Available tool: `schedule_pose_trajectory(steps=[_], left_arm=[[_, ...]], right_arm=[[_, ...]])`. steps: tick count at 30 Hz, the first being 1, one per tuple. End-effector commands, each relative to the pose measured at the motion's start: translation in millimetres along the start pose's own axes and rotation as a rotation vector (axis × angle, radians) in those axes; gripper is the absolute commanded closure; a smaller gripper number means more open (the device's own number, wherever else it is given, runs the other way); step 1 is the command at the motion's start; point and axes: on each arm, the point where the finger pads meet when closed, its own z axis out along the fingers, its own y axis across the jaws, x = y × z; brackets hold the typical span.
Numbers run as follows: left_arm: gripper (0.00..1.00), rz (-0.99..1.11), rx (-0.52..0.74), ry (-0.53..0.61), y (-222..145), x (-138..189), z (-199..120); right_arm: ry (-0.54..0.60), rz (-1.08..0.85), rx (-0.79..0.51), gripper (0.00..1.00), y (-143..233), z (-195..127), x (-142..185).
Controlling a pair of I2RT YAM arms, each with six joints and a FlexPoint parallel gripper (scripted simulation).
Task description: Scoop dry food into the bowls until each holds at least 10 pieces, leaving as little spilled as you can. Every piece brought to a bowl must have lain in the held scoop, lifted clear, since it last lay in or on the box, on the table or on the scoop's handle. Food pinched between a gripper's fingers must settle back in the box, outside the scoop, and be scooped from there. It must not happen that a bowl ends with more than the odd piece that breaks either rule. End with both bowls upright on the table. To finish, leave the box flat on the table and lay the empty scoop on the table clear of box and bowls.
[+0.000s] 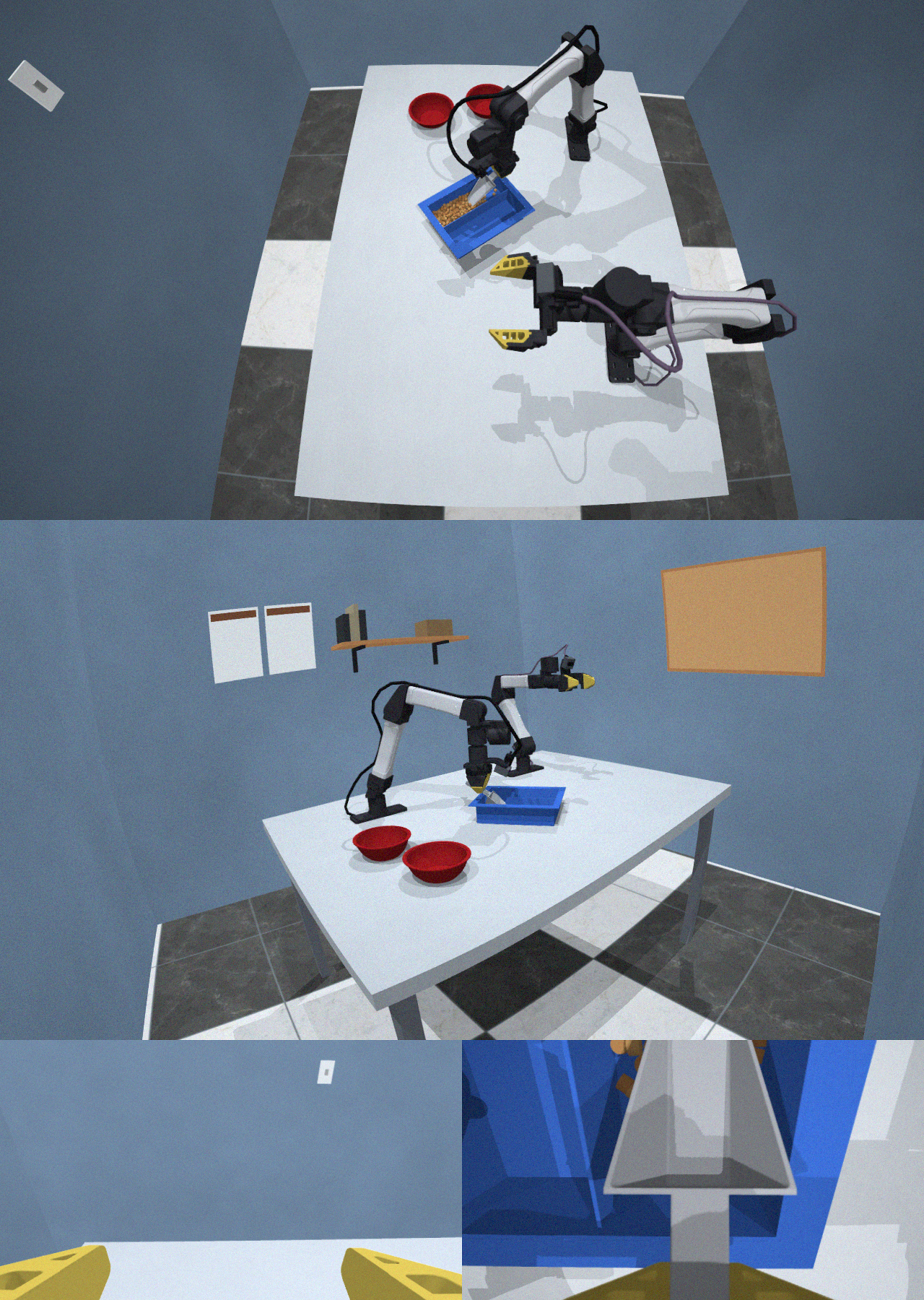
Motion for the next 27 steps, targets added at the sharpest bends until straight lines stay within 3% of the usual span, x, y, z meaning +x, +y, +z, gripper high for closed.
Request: schedule_pose_trajectory(steps=[1,25,27], left_arm=[[0.00,-0.001,0.000,-0.013,0.0,-4.7,-1.2],[0.00,-0.001,0.000,-0.013,0.0,-4.7,-1.2],[0.00,-0.001,0.000,-0.013,0.0,-4.7,-1.2]], right_arm=[[-0.048,0.004,0.005,1.00,-4.1,-5.2,-16.2],[0.009,0.002,0.001,1.00,-2.4,14.7,-16.0],[-0.017,0.001,0.000,1.00,-1.9,2.9,-14.8]])
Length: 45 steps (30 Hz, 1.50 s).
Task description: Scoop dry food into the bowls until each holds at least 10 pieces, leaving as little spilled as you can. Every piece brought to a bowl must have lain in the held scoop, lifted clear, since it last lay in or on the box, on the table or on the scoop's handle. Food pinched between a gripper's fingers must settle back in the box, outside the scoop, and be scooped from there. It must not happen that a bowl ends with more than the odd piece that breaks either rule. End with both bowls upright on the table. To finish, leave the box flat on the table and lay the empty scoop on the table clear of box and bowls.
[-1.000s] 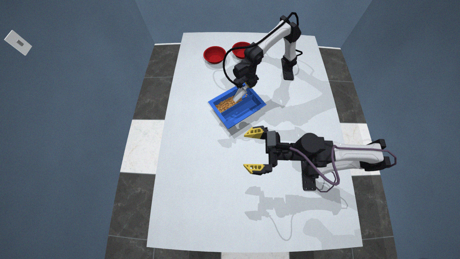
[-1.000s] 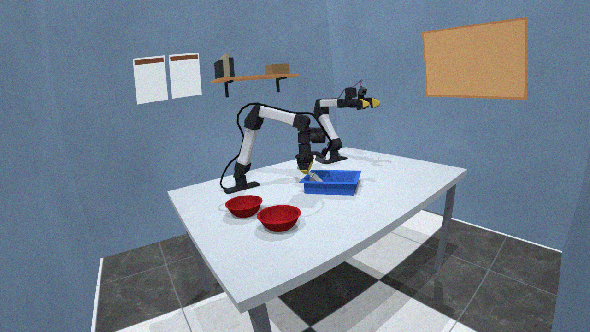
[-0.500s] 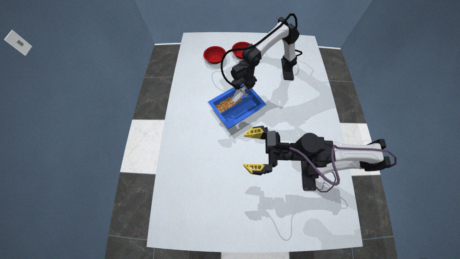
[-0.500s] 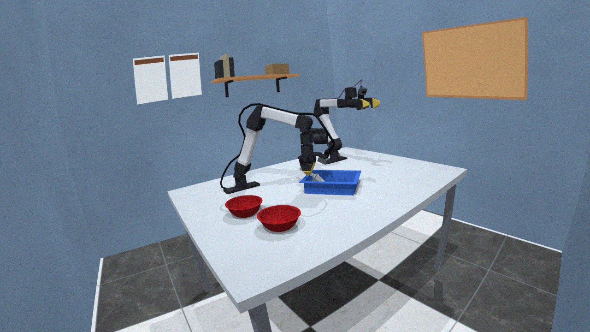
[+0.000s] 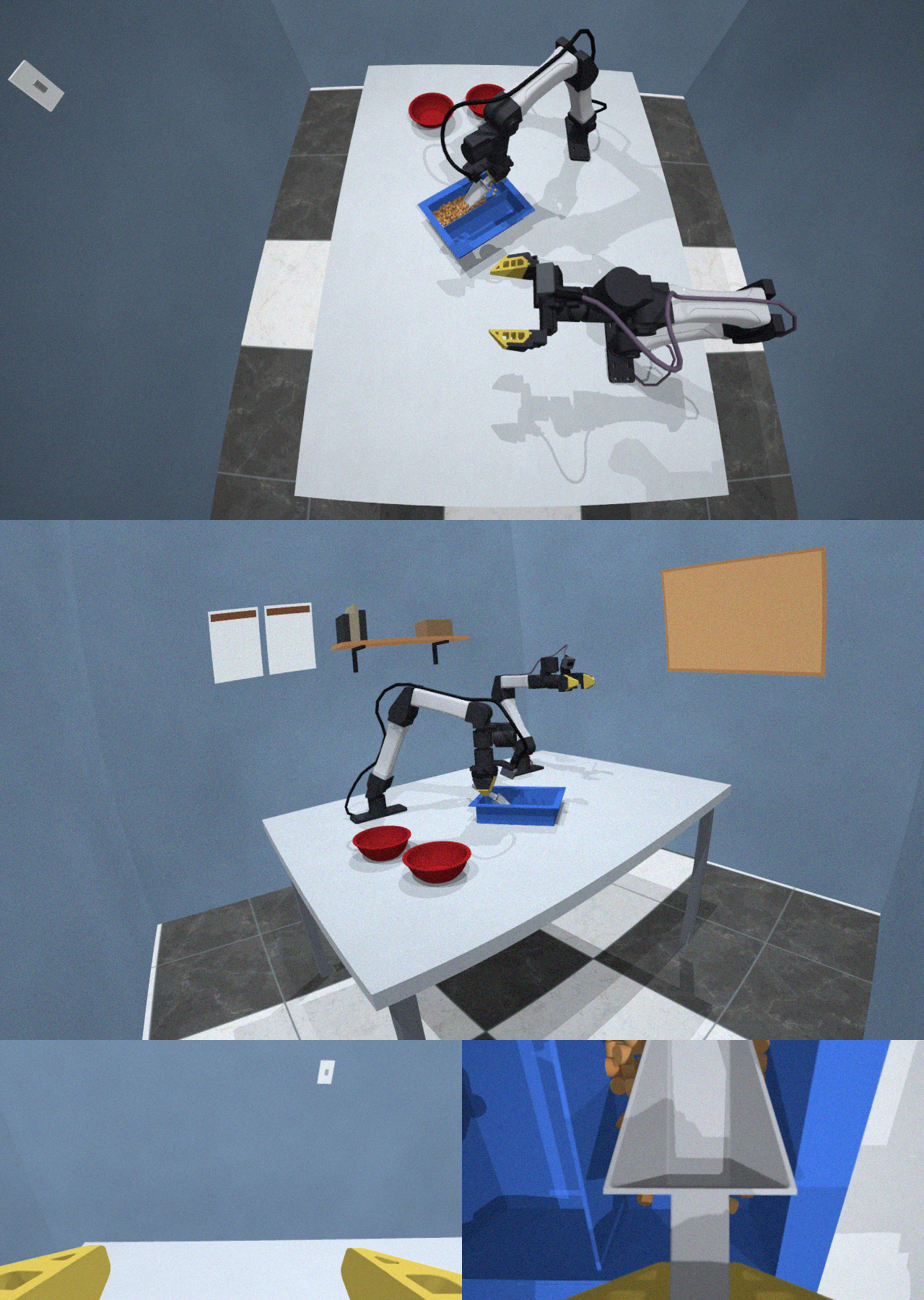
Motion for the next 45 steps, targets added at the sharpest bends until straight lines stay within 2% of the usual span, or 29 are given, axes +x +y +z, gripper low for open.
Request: schedule_pose_trajectory(steps=[1,4,5,7,21,22,24,31,43,45], left_arm=[[0.00,-0.001,0.000,-0.013,0.0,-4.7,-1.2],[0.00,-0.001,0.000,-0.013,0.0,-4.7,-1.2],[0.72,-0.001,0.000,-0.013,0.0,-4.7,-1.2],[0.72,-0.001,0.000,-0.013,0.0,-4.7,-1.2],[0.72,-0.001,0.000,-0.013,0.0,-4.7,-1.2],[0.72,-0.026,0.031,0.071,-9.0,28.9,8.6],[0.72,-0.067,0.047,0.042,-13.3,23.3,10.6],[0.72,-0.211,0.116,0.051,-34.9,37.4,20.6],[0.72,-0.488,0.268,0.198,-94.5,104.7,36.1],[0.72,-0.488,0.268,0.198,-94.5,104.7,36.1]], right_arm=[[-0.019,-0.002,0.000,1.00,-1.2,-9.0,4.8],[-0.007,-0.003,0.000,1.00,-0.4,-4.6,5.7],[-0.047,0.007,0.007,1.00,-0.9,-8.6,-10.5],[-0.019,0.006,0.007,1.00,-1.0,-6.6,-3.8],[-0.024,0.005,0.007,1.00,-1.0,-7.8,-5.1],[-0.024,0.005,0.007,1.00,-1.0,-7.8,-5.1],[-0.024,0.005,0.007,1.00,-1.0,-7.8,-5.1],[-0.024,0.005,0.007,1.00,-1.0,-7.8,-5.1],[-0.024,0.005,0.007,1.00,-1.0,-7.8,-5.1],[-0.024,0.005,0.007,1.00,-1.0,-7.8,-5.1]])
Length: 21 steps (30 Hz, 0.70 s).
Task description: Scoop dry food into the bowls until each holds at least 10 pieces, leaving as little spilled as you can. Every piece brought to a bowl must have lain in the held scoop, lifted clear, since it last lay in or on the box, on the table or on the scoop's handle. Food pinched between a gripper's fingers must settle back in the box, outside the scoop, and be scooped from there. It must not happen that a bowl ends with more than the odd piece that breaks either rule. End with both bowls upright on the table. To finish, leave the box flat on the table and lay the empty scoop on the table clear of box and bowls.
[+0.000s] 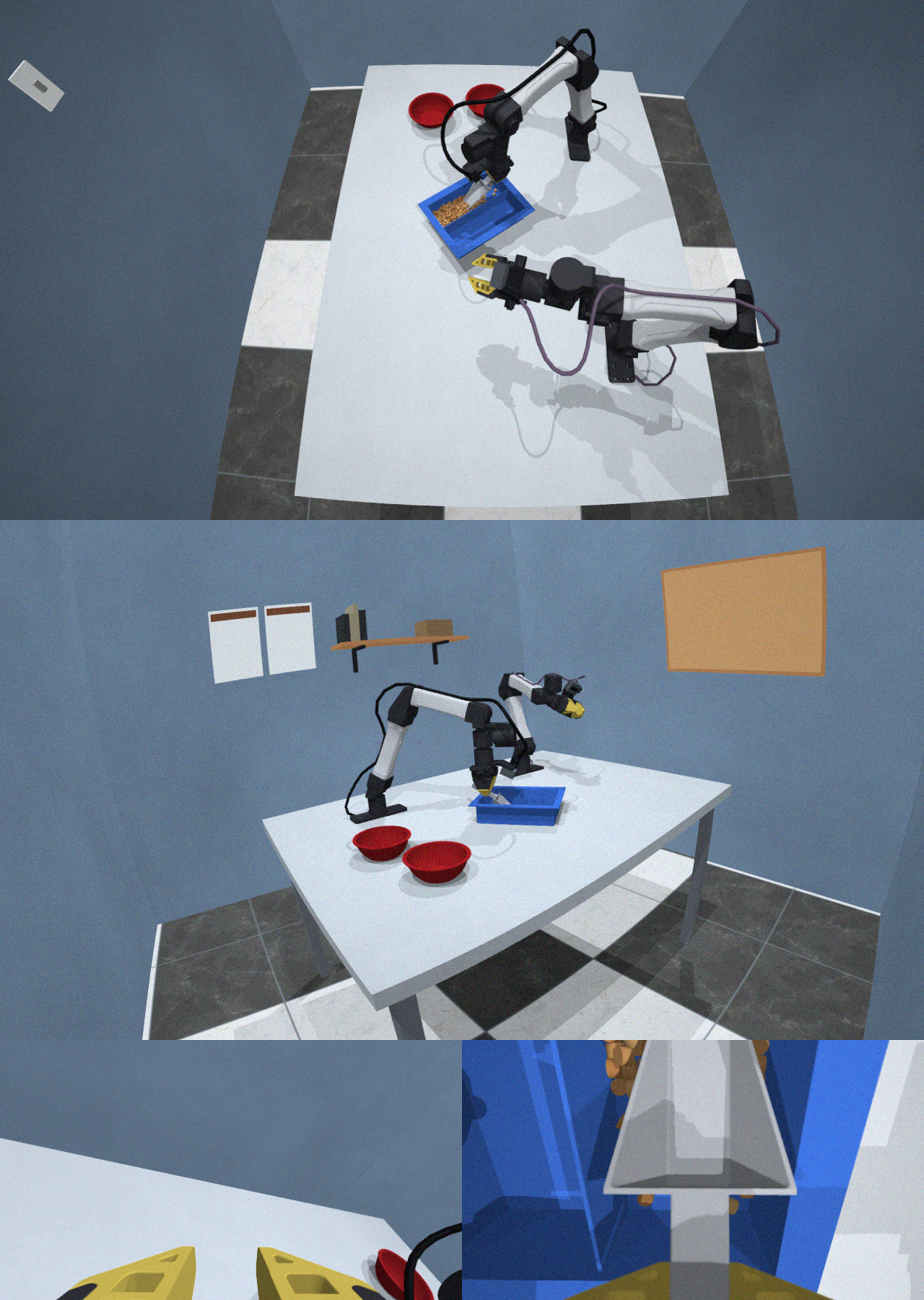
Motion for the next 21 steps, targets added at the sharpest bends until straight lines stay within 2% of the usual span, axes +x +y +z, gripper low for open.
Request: schedule_pose_trajectory(steps=[1,15,17,21], left_arm=[[0.72,-0.096,0.054,0.011,-6.9,15.7,9.0],[0.72,-0.413,0.153,0.230,-35.4,114.2,26.7],[0.72,-0.413,0.153,0.230,-35.4,114.2,26.7],[0.72,-0.499,0.163,0.290,-42.1,139.5,26.8]], right_arm=[[-0.020,0.004,0.008,1.00,-1.1,-7.5,-4.9],[-0.020,0.004,0.008,1.00,-1.1,-7.5,-4.9],[-0.020,0.004,0.008,1.00,-1.1,-7.5,-4.9],[-0.020,0.004,0.008,1.00,-1.1,-7.5,-4.9]])
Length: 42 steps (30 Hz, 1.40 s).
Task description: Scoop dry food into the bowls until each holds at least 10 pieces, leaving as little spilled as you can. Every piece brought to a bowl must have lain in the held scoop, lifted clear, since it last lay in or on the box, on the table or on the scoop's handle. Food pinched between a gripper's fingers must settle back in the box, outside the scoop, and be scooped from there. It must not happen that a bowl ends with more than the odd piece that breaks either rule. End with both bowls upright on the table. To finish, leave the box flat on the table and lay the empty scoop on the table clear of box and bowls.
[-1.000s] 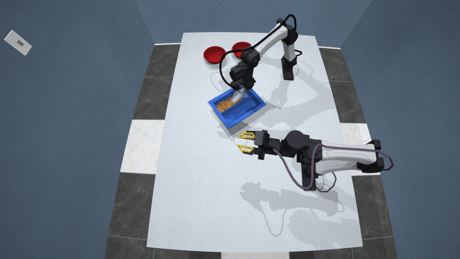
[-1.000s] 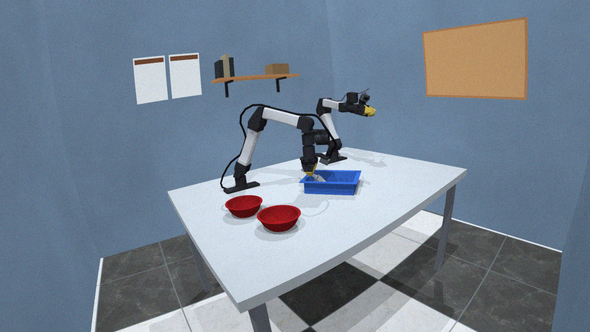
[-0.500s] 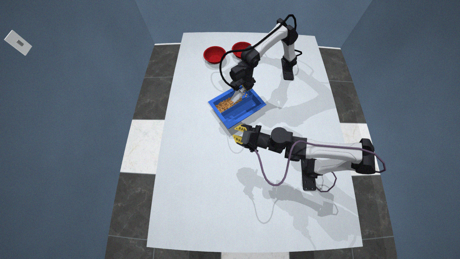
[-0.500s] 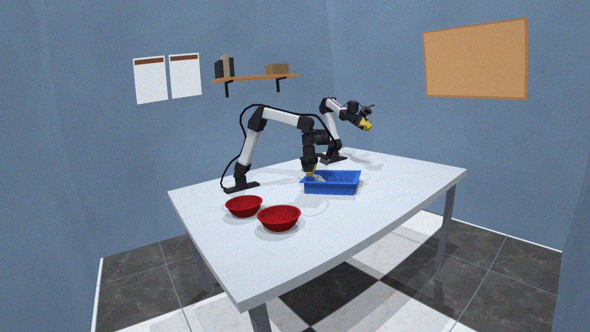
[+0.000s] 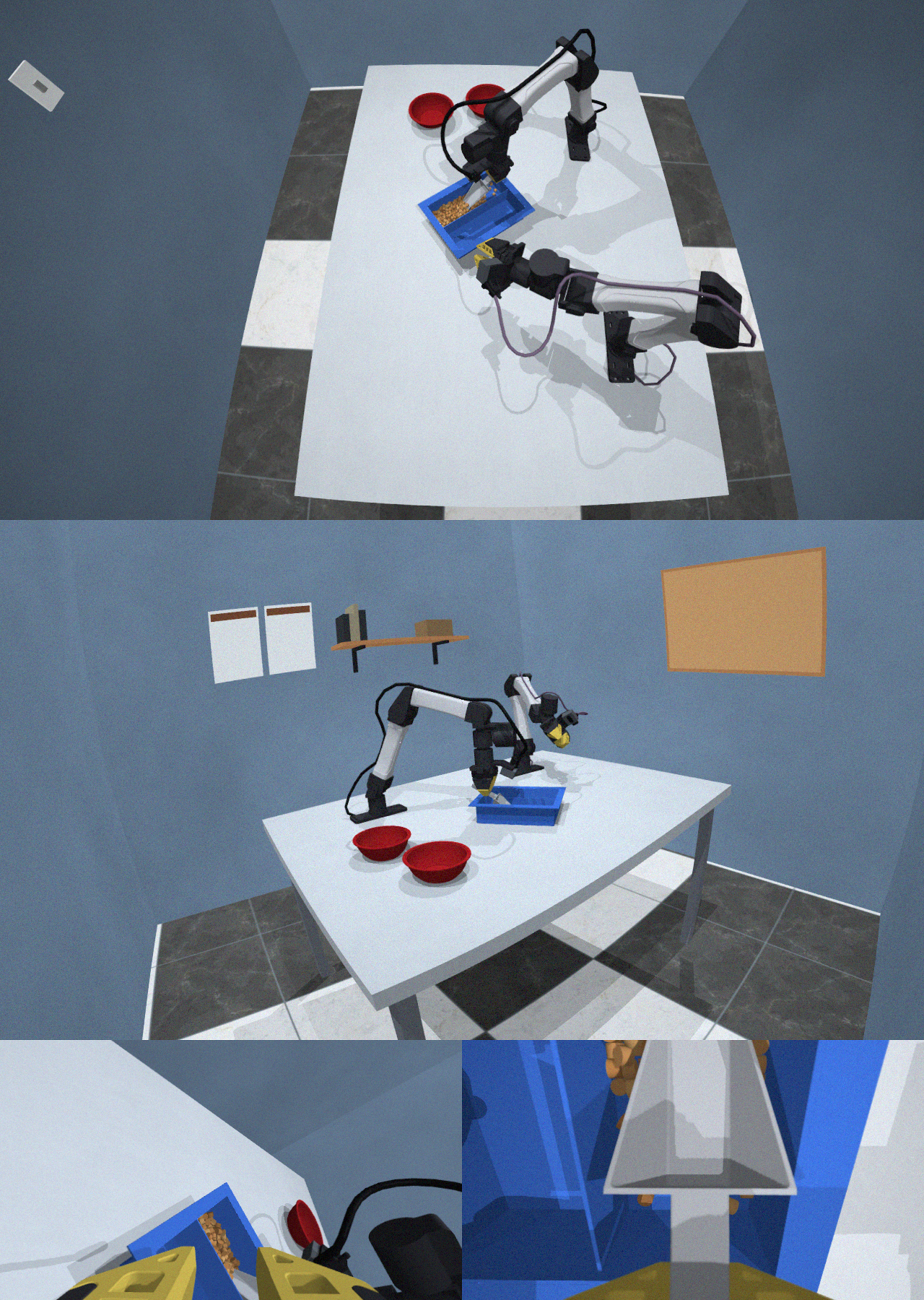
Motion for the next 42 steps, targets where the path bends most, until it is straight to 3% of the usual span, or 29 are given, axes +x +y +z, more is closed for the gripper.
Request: schedule_pose_trajectory(steps=[1,22,26,31,32,34,42], left_arm=[[0.72,-0.117,0.028,0.065,6.8,31.3,9.0],[0.72,-0.553,-0.007,0.395,24.9,168.2,8.1],[0.72,-0.578,-0.014,0.421,26.2,180.2,6.0],[0.72,-0.540,-0.025,0.385,31.2,171.7,7.8],[0.72,-0.526,-0.055,0.417,38.8,186.7,6.1],[0.72,-0.519,-0.005,0.392,20.0,171.7,18.9],[0.72,-0.537,-0.012,0.396,20.2,177.3,27.2]], right_arm=[[-0.020,0.004,0.008,1.00,-1.1,-7.5,-4.9],[-0.020,0.004,0.008,1.00,-1.1,-7.5,-4.9],[-0.020,0.004,0.008,1.00,-1.1,-7.5,-4.9],[-0.020,0.004,0.008,1.00,-1.1,-7.5,-4.9],[-0.020,0.004,0.008,1.00,-1.1,-7.5,-4.9],[-0.020,0.004,0.008,1.00,-1.1,-7.5,-4.9],[-0.020,0.004,0.008,1.00,-1.1,-7.5,-4.9]])
